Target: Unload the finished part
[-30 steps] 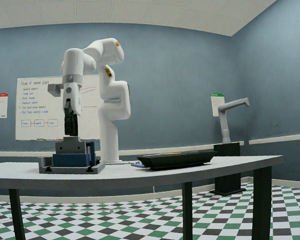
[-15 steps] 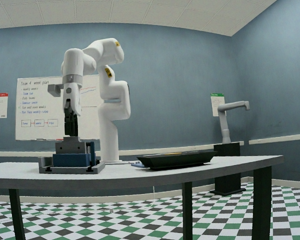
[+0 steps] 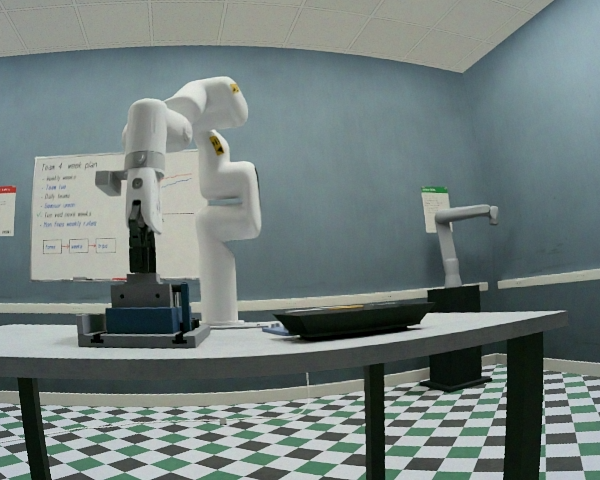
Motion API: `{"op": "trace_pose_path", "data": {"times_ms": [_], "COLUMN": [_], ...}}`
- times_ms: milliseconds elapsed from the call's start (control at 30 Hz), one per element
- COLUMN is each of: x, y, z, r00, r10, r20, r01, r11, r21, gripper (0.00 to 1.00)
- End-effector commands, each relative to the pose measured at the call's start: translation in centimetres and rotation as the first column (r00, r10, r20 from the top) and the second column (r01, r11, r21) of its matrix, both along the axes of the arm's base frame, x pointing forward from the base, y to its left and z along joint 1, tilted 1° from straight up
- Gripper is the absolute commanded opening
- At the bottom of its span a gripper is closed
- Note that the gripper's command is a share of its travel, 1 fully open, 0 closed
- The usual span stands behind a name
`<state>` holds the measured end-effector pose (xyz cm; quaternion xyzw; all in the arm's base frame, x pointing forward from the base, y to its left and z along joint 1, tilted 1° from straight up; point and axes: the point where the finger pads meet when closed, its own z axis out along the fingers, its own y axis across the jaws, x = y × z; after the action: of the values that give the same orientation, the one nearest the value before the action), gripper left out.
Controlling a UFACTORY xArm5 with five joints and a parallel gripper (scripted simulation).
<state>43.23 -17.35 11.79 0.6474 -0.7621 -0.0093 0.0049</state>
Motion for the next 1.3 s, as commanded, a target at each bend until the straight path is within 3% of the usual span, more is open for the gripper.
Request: {"op": "trace_pose_path", "data": {"times_ms": [0, 1267], "x": [0.13, 0.12], "y": [-0.05, -0.04], "z": [-0.01, -0.75], "r00": [1.000, 1.000], "r10": [0.000, 0.000], "r20": [0.004, 0.004], "r01": [0.000, 0.000], "r11": [1.000, 1.000], "r21": [-0.002, -0.002], "gripper": [0.69, 0.69]}}
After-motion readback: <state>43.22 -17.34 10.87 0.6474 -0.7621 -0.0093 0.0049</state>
